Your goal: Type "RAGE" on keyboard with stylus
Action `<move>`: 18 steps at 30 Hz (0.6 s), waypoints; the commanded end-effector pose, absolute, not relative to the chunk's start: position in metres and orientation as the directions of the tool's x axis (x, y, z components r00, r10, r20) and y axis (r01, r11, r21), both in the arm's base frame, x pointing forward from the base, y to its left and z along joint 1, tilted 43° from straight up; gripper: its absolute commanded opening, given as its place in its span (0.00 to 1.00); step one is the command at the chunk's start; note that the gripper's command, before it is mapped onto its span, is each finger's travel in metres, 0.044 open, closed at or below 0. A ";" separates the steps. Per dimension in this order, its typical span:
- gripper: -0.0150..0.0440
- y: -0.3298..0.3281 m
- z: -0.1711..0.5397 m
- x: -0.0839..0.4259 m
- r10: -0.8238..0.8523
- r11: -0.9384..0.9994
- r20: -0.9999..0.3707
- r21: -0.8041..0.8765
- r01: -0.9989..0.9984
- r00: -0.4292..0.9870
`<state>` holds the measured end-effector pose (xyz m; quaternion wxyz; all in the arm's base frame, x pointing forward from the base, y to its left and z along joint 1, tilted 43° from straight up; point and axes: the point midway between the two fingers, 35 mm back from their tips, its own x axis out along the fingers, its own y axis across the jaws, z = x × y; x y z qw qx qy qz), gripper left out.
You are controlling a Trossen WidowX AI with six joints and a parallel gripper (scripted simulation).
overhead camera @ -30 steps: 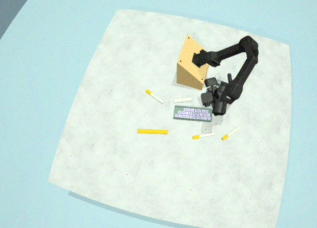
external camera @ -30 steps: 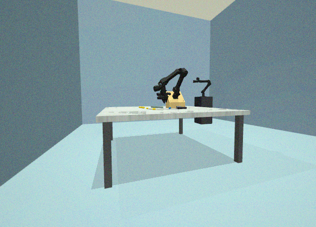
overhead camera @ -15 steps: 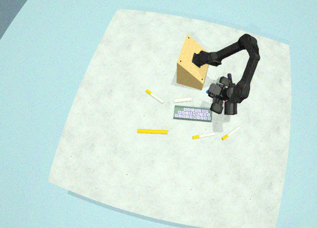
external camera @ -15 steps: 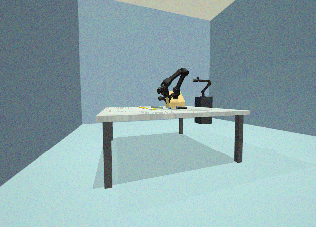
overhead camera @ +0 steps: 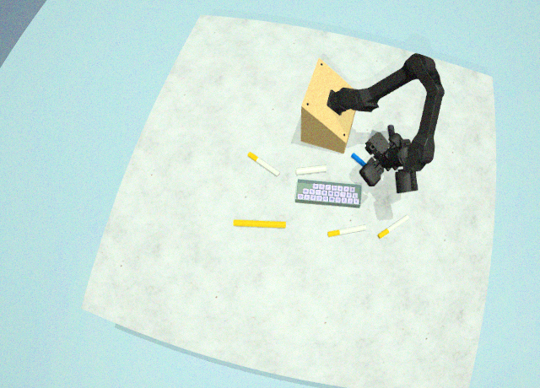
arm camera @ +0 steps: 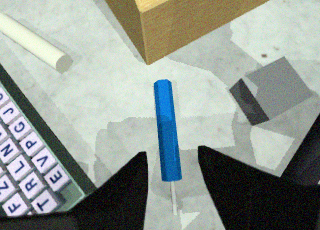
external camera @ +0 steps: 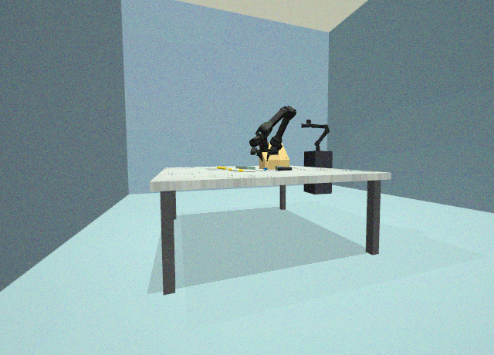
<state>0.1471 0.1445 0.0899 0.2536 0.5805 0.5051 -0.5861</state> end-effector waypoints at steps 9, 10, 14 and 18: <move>0.51 0.150 0.085 0.147 0.286 -0.376 -0.939 -0.294 0.879 -0.192; 0.51 0.151 0.085 0.147 0.286 -0.376 -0.939 -0.294 0.879 -0.192; 0.51 0.153 0.082 0.147 0.286 -0.376 -0.939 -0.294 0.879 -0.192; 0.51 0.155 0.080 0.147 0.286 -0.376 -0.939 -0.295 0.879 -0.192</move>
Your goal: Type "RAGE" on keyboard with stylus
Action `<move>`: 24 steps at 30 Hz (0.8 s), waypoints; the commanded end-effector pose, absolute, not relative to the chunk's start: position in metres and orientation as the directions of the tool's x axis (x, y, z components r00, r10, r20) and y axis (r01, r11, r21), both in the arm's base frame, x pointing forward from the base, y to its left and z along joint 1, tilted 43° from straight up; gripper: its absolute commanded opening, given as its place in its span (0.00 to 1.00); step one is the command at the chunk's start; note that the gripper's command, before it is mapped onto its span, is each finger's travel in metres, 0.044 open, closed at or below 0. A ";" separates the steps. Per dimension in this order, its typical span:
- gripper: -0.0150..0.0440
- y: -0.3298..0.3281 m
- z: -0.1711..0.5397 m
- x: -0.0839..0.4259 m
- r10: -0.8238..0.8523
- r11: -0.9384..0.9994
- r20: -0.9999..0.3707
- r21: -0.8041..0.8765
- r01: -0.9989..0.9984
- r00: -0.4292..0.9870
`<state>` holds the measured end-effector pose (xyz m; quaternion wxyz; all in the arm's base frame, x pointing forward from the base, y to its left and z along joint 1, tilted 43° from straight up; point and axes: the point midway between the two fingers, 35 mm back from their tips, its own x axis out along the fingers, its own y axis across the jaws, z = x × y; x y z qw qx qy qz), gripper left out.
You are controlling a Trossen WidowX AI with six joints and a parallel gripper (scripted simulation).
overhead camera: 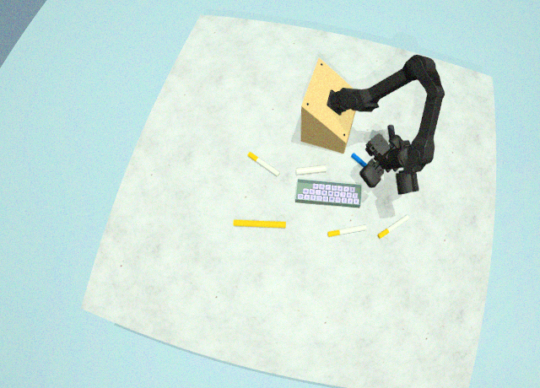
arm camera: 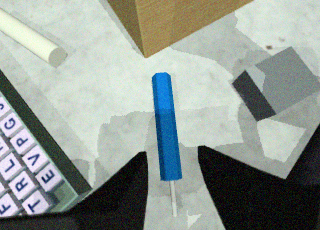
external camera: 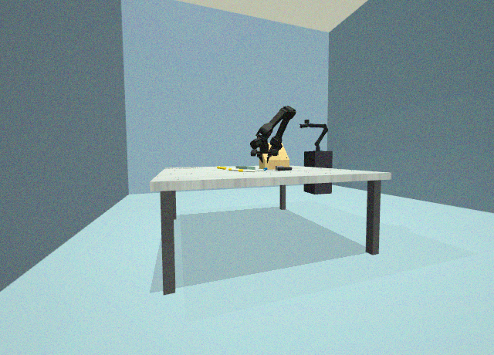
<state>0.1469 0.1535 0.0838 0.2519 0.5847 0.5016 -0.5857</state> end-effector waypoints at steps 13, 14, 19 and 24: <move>0.51 0.162 0.074 0.148 0.287 -0.376 -0.939 -0.295 0.878 -0.192; 0.51 0.163 0.073 0.148 0.287 -0.376 -0.939 -0.295 0.878 -0.192; 0.51 0.165 0.071 0.148 0.287 -0.376 -0.938 -0.295 0.878 -0.192; 0.51 0.168 0.068 0.148 0.287 -0.376 -0.938 -0.295 0.878 -0.192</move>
